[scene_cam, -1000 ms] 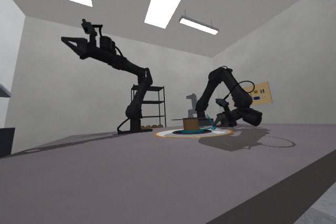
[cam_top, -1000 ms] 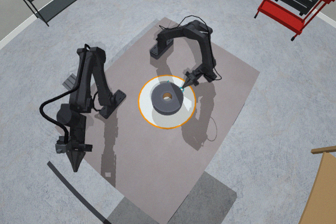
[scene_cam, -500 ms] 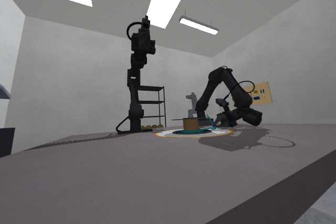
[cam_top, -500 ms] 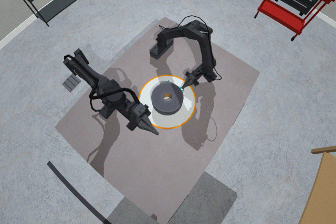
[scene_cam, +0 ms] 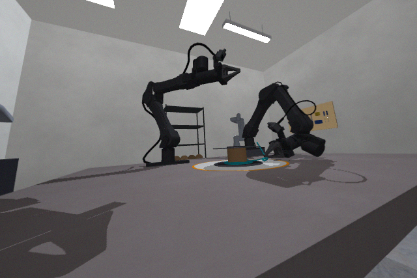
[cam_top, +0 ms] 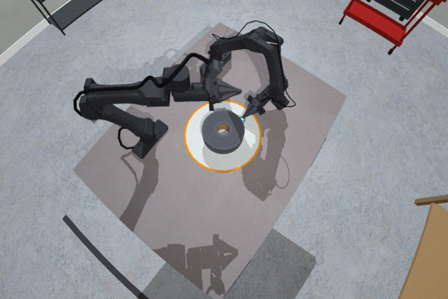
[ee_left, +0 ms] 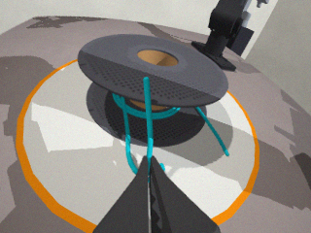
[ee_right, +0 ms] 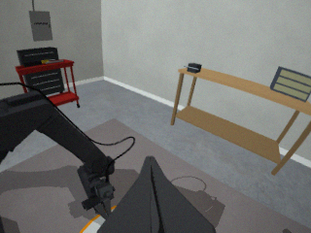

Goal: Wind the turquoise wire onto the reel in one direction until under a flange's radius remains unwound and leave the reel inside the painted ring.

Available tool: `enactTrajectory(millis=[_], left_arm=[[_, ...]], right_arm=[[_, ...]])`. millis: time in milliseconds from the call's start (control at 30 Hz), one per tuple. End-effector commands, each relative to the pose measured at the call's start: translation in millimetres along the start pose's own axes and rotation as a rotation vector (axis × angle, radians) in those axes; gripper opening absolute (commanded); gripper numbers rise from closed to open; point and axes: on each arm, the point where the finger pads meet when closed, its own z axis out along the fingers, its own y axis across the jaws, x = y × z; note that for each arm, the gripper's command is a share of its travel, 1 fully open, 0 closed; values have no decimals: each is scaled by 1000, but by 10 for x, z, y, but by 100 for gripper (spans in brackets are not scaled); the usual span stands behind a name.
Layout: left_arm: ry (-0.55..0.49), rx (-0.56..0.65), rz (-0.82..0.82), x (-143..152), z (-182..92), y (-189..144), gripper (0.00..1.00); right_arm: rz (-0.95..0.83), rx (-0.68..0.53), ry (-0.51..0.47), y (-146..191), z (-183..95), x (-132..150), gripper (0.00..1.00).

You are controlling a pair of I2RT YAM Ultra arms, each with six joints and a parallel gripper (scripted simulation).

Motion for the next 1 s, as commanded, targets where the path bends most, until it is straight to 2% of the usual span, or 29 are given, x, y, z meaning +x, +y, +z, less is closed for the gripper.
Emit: enactTrajectory(millis=[0,133,567,767,967], left_arm=[[11,-11,23,-43,-53,-6,0],[11,-11,23,-43,-53,-6,0],[11,-11,23,-43,-53,-6,0],[11,-11,23,-43,-53,-6,0],[11,-11,23,-43,-53,-6,0]], right_arm=[[1,10,-71,29,-72,-237,0],[1,-14,-71,118,-72,-237,0],[9,-7,-49,115,-77,-183,0],[33,17,16,126,-95,9,0],[79,60,136,107,-133,331,0]])
